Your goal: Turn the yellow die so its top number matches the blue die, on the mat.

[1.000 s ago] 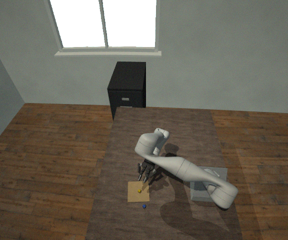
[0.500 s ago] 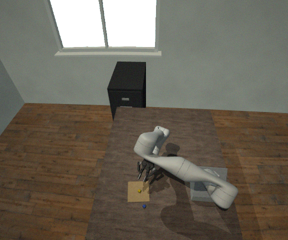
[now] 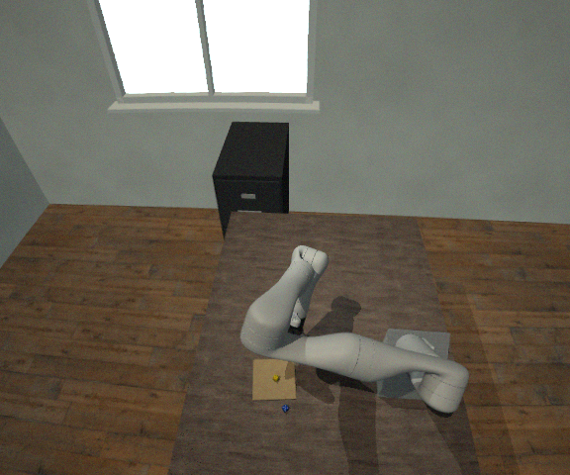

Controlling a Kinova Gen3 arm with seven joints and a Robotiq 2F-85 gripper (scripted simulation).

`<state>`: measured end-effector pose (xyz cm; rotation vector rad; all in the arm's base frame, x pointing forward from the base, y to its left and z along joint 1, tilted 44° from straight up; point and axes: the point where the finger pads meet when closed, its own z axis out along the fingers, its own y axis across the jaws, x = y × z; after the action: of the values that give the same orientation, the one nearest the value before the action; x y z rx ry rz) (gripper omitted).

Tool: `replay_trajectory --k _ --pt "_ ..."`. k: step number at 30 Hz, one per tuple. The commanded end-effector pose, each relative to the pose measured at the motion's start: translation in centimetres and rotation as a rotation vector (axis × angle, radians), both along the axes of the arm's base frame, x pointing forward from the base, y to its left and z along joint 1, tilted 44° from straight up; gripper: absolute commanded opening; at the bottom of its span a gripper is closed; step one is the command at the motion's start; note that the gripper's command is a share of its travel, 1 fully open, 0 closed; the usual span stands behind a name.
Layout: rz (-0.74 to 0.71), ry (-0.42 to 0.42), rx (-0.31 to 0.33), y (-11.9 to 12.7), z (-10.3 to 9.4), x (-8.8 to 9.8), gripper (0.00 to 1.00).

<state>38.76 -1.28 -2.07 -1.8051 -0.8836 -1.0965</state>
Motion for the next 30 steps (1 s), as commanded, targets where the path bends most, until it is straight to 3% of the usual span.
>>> replay_trajectory --k 1,5,7,10,14,20,21,30 --pt "0.048 0.002 -0.116 1.0 3.1 1.9 0.31" --pt "0.104 0.087 -0.302 1.2 4.4 2.3 0.31" --pt "0.104 0.087 -0.302 1.2 4.4 2.3 0.31" --pt "0.131 0.130 -0.397 1.3 5.1 2.5 0.31" --pt "0.153 0.162 -0.469 1.3 5.6 2.7 0.31" --pt "0.159 0.172 -0.494 1.3 5.8 2.8 0.31" --pt "0.159 0.172 -0.494 1.3 5.8 2.8 1.00" --pt "0.159 0.172 -0.494 1.3 5.8 2.8 1.00"
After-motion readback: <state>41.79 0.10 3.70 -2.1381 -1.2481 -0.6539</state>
